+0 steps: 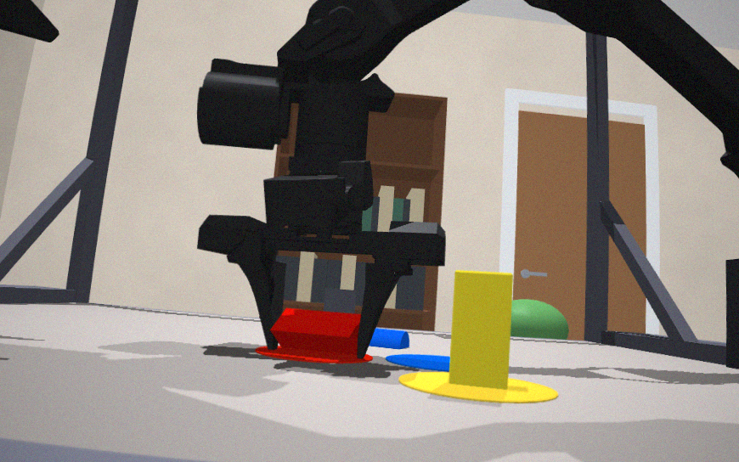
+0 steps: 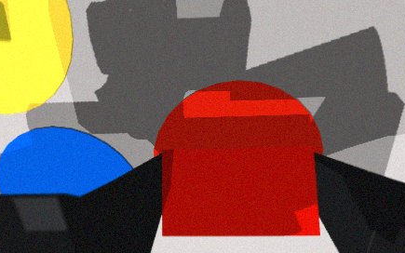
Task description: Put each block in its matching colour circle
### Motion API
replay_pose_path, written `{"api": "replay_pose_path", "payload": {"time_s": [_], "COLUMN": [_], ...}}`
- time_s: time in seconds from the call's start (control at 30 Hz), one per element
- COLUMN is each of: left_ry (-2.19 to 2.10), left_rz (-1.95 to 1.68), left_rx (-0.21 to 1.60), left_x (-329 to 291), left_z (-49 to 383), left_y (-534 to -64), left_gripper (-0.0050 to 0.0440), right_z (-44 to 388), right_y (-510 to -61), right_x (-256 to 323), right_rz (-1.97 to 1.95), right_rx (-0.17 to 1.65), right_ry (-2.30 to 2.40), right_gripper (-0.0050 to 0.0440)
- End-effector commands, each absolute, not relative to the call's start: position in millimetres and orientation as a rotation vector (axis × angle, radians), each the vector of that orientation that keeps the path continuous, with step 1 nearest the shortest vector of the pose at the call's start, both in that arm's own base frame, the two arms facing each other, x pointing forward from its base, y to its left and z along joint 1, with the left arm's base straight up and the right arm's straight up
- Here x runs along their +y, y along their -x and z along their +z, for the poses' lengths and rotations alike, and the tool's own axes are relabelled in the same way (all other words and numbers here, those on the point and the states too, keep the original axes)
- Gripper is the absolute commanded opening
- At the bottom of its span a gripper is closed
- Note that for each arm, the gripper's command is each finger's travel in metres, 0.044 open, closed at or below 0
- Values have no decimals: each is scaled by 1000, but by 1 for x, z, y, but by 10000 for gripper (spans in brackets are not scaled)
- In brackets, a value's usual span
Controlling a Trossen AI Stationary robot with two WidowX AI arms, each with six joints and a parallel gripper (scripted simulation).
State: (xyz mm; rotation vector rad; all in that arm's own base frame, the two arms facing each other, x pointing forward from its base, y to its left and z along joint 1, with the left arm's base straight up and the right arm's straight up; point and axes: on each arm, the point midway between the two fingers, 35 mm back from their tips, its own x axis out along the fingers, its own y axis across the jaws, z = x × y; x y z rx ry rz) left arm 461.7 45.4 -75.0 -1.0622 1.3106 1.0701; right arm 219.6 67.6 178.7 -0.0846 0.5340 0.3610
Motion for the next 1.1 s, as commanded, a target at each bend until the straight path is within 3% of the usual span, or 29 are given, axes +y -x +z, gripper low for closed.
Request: {"api": "replay_pose_path", "payload": {"time_s": [0.0,0.13,0.43,0.63,0.83,1.07], "left_ry": [1069,1075,1079,1053,1037,893], "left_rz": [1037,1025,1018,927,625,339], "left_rx": [1271,1255,1244,1444,1689,1733], "left_x": [45,46,46,18,-29,-53], "left_z": [-58,-46,7,1,10,10], "left_y": [-473,-475,-475,-449,-422,-414], "left_gripper": [361,400,400,265,265,265], "right_z": [184,186,186,185,192,194], "right_y": [-219,-220,-220,-222,-230,-235], "right_x": [67,67,67,79,94,102], "right_rz": [353,359,359,419,487,512], "right_rx": [517,514,514,501,456,438], "right_ry": [78,81,81,91,80,66], "right_gripper": [400,400,400,400,400,400]}}
